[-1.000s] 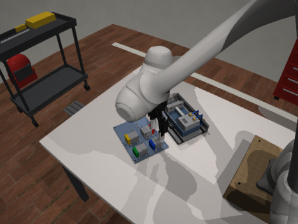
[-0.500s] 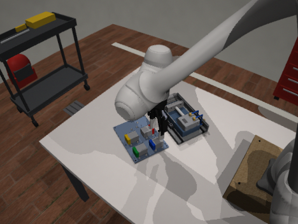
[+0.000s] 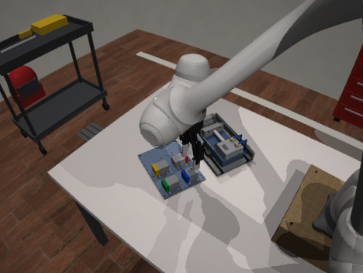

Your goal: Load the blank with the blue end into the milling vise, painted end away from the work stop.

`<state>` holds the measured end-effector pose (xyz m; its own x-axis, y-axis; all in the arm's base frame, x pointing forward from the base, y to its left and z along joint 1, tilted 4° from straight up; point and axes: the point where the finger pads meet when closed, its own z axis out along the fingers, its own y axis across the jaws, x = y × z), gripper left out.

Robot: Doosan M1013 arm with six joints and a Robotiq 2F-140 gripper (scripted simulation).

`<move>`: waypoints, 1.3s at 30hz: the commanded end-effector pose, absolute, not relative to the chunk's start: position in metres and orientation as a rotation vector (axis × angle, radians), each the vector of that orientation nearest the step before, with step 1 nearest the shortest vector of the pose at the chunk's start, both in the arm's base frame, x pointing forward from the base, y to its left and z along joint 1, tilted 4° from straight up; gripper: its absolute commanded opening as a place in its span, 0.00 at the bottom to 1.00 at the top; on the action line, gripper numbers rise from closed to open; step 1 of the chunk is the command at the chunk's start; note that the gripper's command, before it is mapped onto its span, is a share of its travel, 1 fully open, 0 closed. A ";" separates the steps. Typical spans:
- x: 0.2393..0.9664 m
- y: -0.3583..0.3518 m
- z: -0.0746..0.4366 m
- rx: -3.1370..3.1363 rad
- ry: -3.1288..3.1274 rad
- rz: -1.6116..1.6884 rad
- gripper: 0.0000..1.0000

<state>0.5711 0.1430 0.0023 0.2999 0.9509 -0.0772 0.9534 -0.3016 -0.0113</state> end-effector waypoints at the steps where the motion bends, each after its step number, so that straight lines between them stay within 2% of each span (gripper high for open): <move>1: 0.571 0.143 0.003 2.503 1.834 -0.107 0.46; 14: 0.571 0.143 0.004 2.503 1.834 -0.107 0.46; 39: 0.570 0.140 -0.048 2.503 1.834 -0.107 0.46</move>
<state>0.5700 0.1404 -0.0394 0.2998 0.9509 -0.0772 0.9534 -0.3015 -0.0115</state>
